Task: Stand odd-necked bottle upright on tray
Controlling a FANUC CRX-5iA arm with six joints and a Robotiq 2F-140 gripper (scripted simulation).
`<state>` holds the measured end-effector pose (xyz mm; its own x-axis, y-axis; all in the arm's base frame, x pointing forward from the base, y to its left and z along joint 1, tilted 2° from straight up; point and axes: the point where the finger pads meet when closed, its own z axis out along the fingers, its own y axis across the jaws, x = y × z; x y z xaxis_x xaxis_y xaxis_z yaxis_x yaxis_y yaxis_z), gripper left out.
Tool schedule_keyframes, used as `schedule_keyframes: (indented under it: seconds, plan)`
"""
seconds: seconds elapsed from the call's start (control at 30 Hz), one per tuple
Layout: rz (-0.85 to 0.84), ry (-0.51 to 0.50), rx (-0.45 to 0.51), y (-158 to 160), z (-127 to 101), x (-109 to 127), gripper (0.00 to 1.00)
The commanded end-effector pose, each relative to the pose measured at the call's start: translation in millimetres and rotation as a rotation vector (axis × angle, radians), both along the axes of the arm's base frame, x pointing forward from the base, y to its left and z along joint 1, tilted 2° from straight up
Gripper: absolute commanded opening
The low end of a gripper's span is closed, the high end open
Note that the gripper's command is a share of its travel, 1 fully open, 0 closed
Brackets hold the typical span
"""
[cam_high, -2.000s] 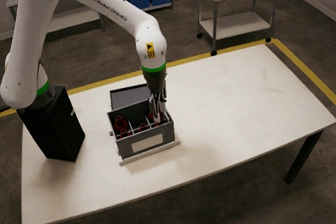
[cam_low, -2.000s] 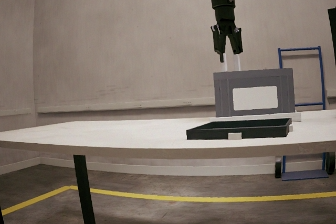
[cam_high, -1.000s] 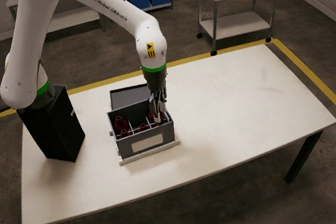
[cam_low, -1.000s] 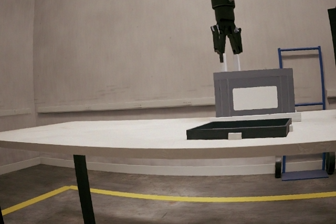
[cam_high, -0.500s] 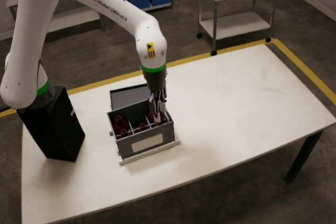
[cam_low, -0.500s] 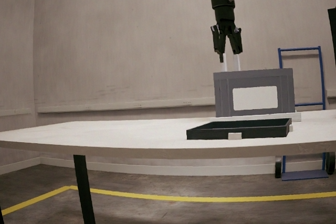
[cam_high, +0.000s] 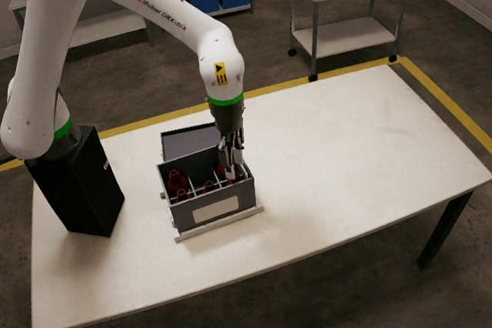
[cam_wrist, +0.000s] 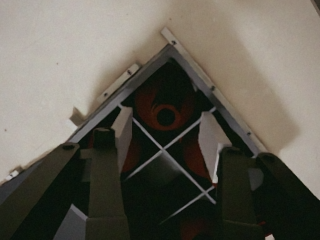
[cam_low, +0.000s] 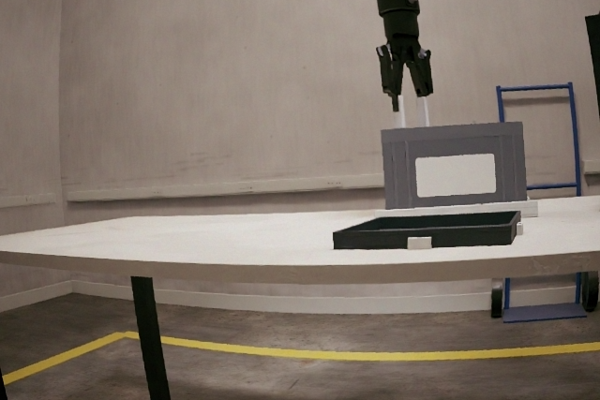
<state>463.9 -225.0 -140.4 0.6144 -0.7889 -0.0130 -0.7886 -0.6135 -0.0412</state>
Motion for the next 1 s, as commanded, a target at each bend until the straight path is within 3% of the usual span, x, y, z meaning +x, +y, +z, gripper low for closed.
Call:
schedule_keyframes:
  seconds: [0.0, 0.97]
  plan:
    - [0.000, -0.002, -0.001, 0, 1, 1, 0.44]
    - [0.000, -0.002, -0.001, 0, -13, 1, 0.44]
